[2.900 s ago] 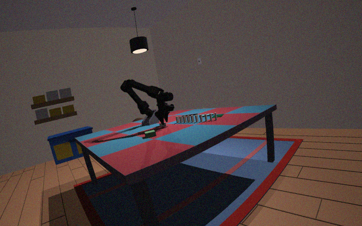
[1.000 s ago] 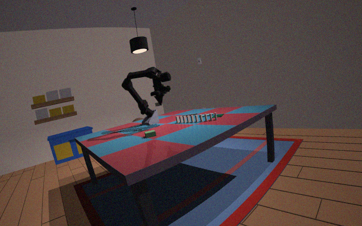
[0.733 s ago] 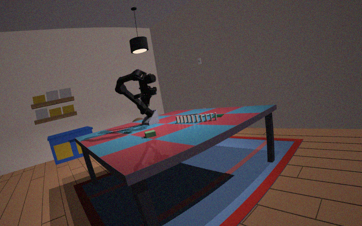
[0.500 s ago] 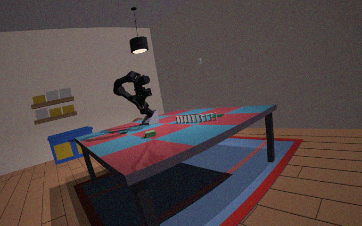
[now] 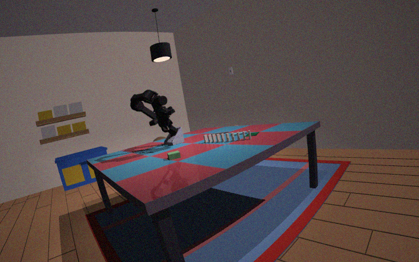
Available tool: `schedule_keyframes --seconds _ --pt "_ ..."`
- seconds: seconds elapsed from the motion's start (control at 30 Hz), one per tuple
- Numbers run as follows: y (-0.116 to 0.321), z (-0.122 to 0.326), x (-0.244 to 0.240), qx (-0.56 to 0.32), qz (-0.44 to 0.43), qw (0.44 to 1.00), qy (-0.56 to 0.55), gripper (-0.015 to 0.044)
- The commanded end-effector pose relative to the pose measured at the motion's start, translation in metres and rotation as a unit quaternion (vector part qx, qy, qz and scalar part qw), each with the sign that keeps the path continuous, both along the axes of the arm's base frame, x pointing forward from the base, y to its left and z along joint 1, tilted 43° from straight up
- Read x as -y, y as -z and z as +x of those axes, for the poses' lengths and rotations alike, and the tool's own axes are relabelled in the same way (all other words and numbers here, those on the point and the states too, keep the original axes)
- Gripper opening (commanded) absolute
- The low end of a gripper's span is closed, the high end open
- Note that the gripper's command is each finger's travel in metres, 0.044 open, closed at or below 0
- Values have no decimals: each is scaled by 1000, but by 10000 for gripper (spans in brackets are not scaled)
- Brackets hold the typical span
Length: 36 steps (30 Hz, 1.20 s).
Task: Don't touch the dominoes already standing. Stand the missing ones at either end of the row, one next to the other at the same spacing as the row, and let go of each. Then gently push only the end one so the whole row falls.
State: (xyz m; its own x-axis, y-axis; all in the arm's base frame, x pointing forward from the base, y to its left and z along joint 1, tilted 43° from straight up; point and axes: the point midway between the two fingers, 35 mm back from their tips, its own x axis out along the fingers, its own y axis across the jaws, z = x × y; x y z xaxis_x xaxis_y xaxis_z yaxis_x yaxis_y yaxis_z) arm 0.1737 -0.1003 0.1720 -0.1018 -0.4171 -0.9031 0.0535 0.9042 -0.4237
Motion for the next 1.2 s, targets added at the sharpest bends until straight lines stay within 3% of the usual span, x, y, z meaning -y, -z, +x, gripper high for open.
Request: schedule_keyframes --seconds 0.0,0.6,1.17 --pt "9 -4 -1 13 36 999 -1 22" --pt "30 -9 -3 127 155 979 -34 22" --pt "32 -3 -1 273 188 938 -101 22"
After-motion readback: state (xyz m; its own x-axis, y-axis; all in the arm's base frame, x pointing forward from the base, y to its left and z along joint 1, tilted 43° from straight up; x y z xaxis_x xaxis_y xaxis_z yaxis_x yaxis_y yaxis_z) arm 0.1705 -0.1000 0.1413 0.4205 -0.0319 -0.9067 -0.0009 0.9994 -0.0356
